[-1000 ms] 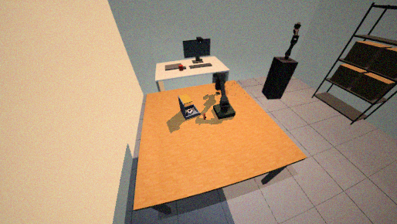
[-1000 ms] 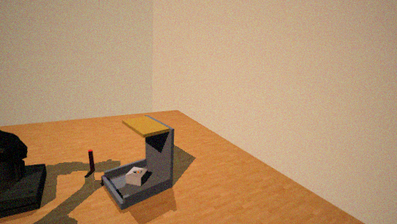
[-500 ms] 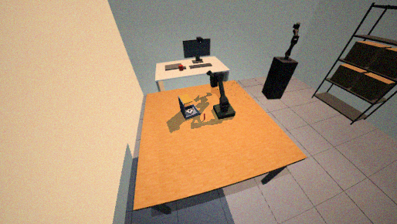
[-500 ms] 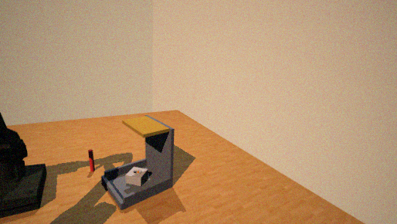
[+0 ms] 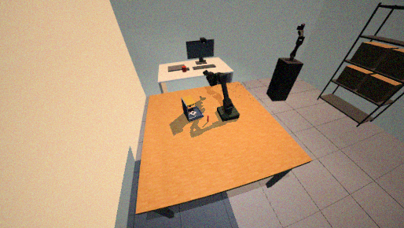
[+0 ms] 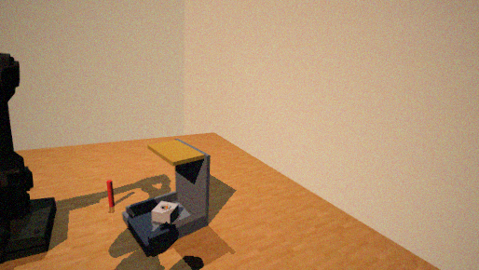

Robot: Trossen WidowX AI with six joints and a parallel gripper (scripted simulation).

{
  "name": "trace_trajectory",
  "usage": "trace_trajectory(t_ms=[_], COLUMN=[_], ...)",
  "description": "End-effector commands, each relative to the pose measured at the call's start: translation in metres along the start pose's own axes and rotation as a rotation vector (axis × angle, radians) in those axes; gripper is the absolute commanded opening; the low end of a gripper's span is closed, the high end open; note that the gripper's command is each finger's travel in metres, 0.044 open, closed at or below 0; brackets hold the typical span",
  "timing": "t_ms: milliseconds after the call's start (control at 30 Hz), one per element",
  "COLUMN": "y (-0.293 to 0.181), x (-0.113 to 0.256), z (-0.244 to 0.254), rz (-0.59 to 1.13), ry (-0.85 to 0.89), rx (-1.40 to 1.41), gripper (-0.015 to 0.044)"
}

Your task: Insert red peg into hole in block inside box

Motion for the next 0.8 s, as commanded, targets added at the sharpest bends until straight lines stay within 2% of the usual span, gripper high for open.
trace_trajectory(t_ms=[0, 367, 767], y=[-0.018, -0.058, -0.086], x=[0.012, 0.057, 0.130], z=[0.035, 0.102, 0.160], rz=[0.118, 0.414, 0.734], ry=[0.030, 0.028, -0.046], rx=[-0.081, -0.247, -0.405], gripper=[0.0440, 0.0440, 0.0440])
Point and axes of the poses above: the point midway between the two fingers, 35 mm back from their tips, its own x axis back along the fingers, its own z axis across the jaws, y = z × x, the point moved 6 cm from there along x, back along the fingers, and after that the axes turned 11 degrees about x, right-handed, at the moved point
